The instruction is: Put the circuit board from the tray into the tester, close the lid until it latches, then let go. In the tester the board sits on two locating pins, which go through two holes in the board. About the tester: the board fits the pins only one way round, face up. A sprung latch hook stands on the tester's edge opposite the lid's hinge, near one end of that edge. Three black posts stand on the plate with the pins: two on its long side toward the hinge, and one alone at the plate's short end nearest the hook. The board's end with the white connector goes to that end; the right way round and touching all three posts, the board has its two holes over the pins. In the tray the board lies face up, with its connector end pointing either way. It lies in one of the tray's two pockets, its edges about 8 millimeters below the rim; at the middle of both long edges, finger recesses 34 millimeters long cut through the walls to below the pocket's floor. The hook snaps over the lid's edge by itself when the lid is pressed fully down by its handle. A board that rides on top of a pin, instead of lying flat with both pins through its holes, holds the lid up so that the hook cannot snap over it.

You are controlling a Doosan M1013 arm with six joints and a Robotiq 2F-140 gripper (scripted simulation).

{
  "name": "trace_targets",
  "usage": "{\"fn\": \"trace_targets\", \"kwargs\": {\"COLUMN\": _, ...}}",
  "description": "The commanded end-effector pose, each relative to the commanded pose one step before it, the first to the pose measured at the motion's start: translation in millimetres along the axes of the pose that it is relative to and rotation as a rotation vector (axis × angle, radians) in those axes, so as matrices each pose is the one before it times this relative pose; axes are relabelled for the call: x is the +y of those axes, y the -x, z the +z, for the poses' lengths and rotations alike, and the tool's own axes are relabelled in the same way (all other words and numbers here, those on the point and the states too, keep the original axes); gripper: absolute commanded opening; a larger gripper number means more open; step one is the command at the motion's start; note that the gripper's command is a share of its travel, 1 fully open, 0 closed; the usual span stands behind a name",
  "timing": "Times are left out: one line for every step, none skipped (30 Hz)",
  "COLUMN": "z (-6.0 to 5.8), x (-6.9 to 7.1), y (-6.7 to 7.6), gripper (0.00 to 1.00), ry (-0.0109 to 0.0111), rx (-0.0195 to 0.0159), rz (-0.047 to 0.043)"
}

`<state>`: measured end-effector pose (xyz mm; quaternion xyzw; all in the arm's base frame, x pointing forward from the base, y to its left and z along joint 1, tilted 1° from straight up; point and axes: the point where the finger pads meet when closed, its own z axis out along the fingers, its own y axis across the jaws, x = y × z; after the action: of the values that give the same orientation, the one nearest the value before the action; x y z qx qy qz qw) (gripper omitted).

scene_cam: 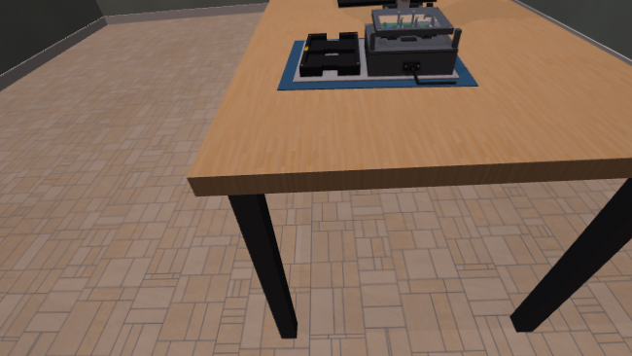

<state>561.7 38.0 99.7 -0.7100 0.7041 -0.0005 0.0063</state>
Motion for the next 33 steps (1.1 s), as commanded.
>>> {"fn": "trace_targets", "kwargs": {"z": 0.17, "x": 0.16, "y": 0.01, "gripper": 0.0, "ry": 0.00032, "rx": -0.00017, "rz": -0.00002}}
{"fn": "trace_targets", "kwargs": {"z": 0.0, "x": 0.0, "y": 0.0, "gripper": 0.0, "ry": 0.0, "rx": 0.0, "rz": 0.0}}
{"fn": "trace_targets", "kwargs": {"z": 0.0, "x": 0.0, "y": 0.0, "gripper": 0.0, "ry": 0.0, "rx": 0.0, "rz": 0.0}}
{"fn": "trace_targets", "kwargs": {"z": 0.0, "x": 0.0, "y": 0.0, "gripper": 0.0, "ry": 0.0, "rx": 0.0, "rz": 0.0}}
{"fn": "trace_targets", "kwargs": {"z": 0.0, "x": 0.0, "y": 0.0, "gripper": 0.0, "ry": 0.0, "rx": 0.0, "rz": 0.0}}
{"fn": "trace_targets", "kwargs": {"z": 0.0, "x": 0.0, "y": 0.0, "gripper": 0.0, "ry": 0.0, "rx": 0.0, "rz": 0.0}}
{"fn": "trace_targets", "kwargs": {"z": 0.02, "x": 0.0, "y": 0.0, "gripper": 0.0, "ry": 0.0, "rx": 0.0, "rz": 0.0}}
{"fn": "trace_targets", "kwargs": {"z": 0.09, "x": 0.0, "y": 0.0, "gripper": 0.0, "ry": 0.0, "rx": 0.0, "rz": 0.0}}
{"fn": "trace_targets", "kwargs": {"z": 0.2, "x": 0.0, "y": 0.0, "gripper": 0.0, "ry": 0.0, "rx": 0.0, "rz": 0.0}}
{"fn": "trace_targets", "kwargs": {"z": 0.32, "x": 0.0, "y": 0.0, "gripper": 0.0, "ry": 0.0, "rx": 0.0, "rz": 0.0}}
{"fn": "trace_targets", "kwargs": {"z": 0.41, "x": 0.0, "y": 0.0, "gripper": 0.0, "ry": 0.0, "rx": 0.0, "rz": 0.0}}
{"fn": "trace_targets", "kwargs": {"z": 0.46, "x": 0.0, "y": 0.0, "gripper": 0.0, "ry": 0.0, "rx": 0.0, "rz": 0.0}}
{"fn": "trace_targets", "kwargs": {"z": 0.46, "x": 0.0, "y": 0.0, "gripper": 0.0, "ry": 0.0, "rx": 0.0, "rz": 0.0}}
{"fn": "trace_targets", "kwargs": {"z": 0.41, "x": 0.0, "y": 0.0, "gripper": 0.0, "ry": 0.0, "rx": 0.0, "rz": 0.0}}
{"fn": "trace_targets", "kwargs": {"z": 0.32, "x": 0.0, "y": 0.0, "gripper": 0.0, "ry": 0.0, "rx": 0.0, "rz": 0.0}}
{"fn": "trace_targets", "kwargs": {"z": 0.2, "x": 0.0, "y": 0.0, "gripper": 0.0, "ry": 0.0, "rx": 0.0, "rz": 0.0}}
{"fn": "trace_targets", "kwargs": {"z": 0.09, "x": 0.0, "y": 0.0, "gripper": 0.0, "ry": 0.0, "rx": 0.0, "rz": 0.0}}
{"fn": "trace_targets", "kwargs": {"z": 0.02, "x": 0.0, "y": 0.0, "gripper": 0.0, "ry": 0.0, "rx": 0.0, "rz": 0.0}}
{"fn": "trace_targets", "kwargs": {"z": 0.0, "x": 0.0, "y": 0.0, "gripper": 0.0, "ry": 0.0, "rx": 0.0, "rz": 0.0}}
{"fn": "trace_targets", "kwargs": {"z": 0.0, "x": 0.0, "y": 0.0, "gripper": 0.0, "ry": 0.0, "rx": 0.0, "rz": 0.0}}
{"fn": "trace_targets", "kwargs": {"z": 0.0, "x": 0.0, "y": 0.0, "gripper": 0.0, "ry": 0.0, "rx": 0.0, "rz": 0.0}}
{"fn": "trace_targets", "kwargs": {"z": 0.0, "x": 0.0, "y": 0.0, "gripper": 0.0, "ry": 0.0, "rx": 0.0, "rz": 0.0}}
{"fn": "trace_targets", "kwargs": {"z": 0.0, "x": 0.0, "y": 0.0, "gripper": 0.0, "ry": 0.0, "rx": 0.0, "rz": 0.0}}
{"fn": "trace_targets", "kwargs": {"z": 0.0, "x": 0.0, "y": 0.0, "gripper": 0.0, "ry": 0.0, "rx": 0.0, "rz": 0.0}}
{"fn": "trace_targets", "kwargs": {"z": 0.0, "x": 0.0, "y": 0.0, "gripper": 0.0, "ry": 0.0, "rx": 0.0, "rz": 0.0}}
{"fn": "trace_targets", "kwargs": {"z": 0.0, "x": 0.0, "y": 0.0, "gripper": 0.0, "ry": 0.0, "rx": 0.0, "rz": 0.0}}
{"fn": "trace_targets", "kwargs": {"z": 0.0, "x": 0.0, "y": 0.0, "gripper": 0.0, "ry": 0.0, "rx": 0.0, "rz": 0.0}}
{"fn": "trace_targets", "kwargs": {"z": 0.0, "x": 0.0, "y": 0.0, "gripper": 0.0, "ry": 0.0, "rx": 0.0, "rz": 0.0}}
{"fn": "trace_targets", "kwargs": {"z": 0.0, "x": 0.0, "y": 0.0, "gripper": 0.0, "ry": 0.0, "rx": 0.0, "rz": 0.0}}
{"fn": "trace_targets", "kwargs": {"z": 0.0, "x": 0.0, "y": 0.0, "gripper": 0.0, "ry": 0.0, "rx": 0.0, "rz": 0.0}}
{"fn": "trace_targets", "kwargs": {"z": 0.0, "x": 0.0, "y": 0.0, "gripper": 0.0, "ry": 0.0, "rx": 0.0, "rz": 0.0}}
{"fn": "trace_targets", "kwargs": {"z": 0.0, "x": 0.0, "y": 0.0, "gripper": 0.0, "ry": 0.0, "rx": 0.0, "rz": 0.0}}
{"fn": "trace_targets", "kwargs": {"z": 0.0, "x": 0.0, "y": 0.0, "gripper": 0.3, "ry": 0.0, "rx": 0.0, "rz": 0.0}}
